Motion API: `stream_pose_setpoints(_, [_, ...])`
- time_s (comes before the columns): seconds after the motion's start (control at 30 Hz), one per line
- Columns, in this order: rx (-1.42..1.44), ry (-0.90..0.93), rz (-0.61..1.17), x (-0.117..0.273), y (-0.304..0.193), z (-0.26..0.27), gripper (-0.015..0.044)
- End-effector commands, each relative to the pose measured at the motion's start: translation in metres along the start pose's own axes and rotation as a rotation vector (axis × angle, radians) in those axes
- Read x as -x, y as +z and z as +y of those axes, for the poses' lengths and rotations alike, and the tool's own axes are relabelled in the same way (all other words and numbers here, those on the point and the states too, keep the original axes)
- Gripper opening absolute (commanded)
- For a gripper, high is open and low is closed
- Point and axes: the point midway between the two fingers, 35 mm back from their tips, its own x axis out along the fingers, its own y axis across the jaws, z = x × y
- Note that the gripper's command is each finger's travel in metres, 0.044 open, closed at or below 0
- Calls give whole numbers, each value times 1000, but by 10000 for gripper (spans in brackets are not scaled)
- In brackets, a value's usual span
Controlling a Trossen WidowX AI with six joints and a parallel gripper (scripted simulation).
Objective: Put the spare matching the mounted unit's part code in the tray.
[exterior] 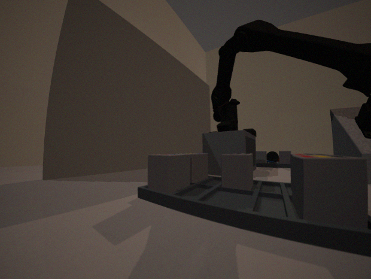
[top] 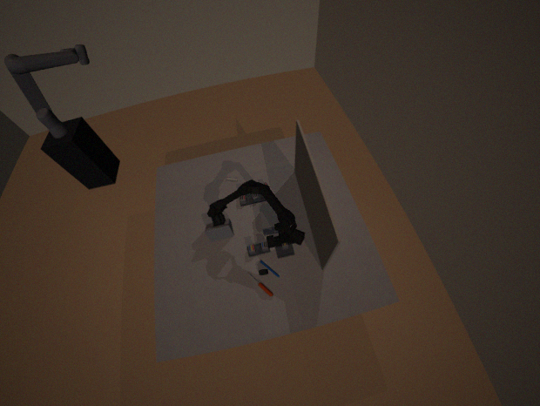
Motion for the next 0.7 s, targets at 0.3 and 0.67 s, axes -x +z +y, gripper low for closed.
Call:
stream_pose_setpoints(0.3, [-9, 1, -10, -12, 2, 4, 0])
stream_pose_setpoints(0.67, [0, 1, -2, -10, 1, 2, 184])
